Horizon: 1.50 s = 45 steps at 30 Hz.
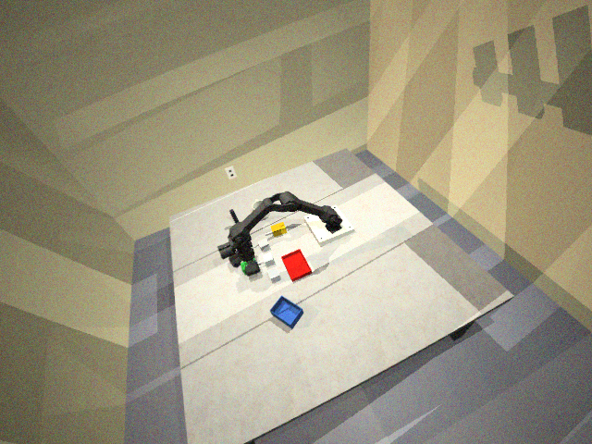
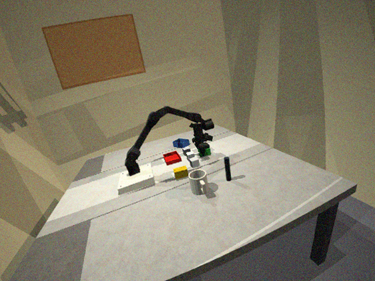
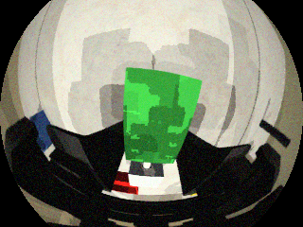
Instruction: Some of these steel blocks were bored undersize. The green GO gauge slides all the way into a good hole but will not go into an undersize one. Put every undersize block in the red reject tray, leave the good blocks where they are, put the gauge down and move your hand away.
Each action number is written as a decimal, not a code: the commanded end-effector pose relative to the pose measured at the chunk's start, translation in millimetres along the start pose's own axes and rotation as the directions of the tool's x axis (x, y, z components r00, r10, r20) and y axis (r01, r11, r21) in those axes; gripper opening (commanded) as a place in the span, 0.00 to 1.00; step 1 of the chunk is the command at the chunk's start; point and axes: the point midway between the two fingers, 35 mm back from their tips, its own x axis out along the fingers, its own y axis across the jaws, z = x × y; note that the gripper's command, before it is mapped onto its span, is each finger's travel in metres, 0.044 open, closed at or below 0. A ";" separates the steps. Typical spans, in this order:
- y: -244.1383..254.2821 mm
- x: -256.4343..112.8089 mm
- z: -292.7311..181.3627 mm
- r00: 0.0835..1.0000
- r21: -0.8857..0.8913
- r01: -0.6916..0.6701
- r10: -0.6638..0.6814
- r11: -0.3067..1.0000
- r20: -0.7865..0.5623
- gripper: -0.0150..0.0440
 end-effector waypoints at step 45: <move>0.0 -3.0 18.4 1.000 0.000 -0.003 0.003 1.000 0.018 0.25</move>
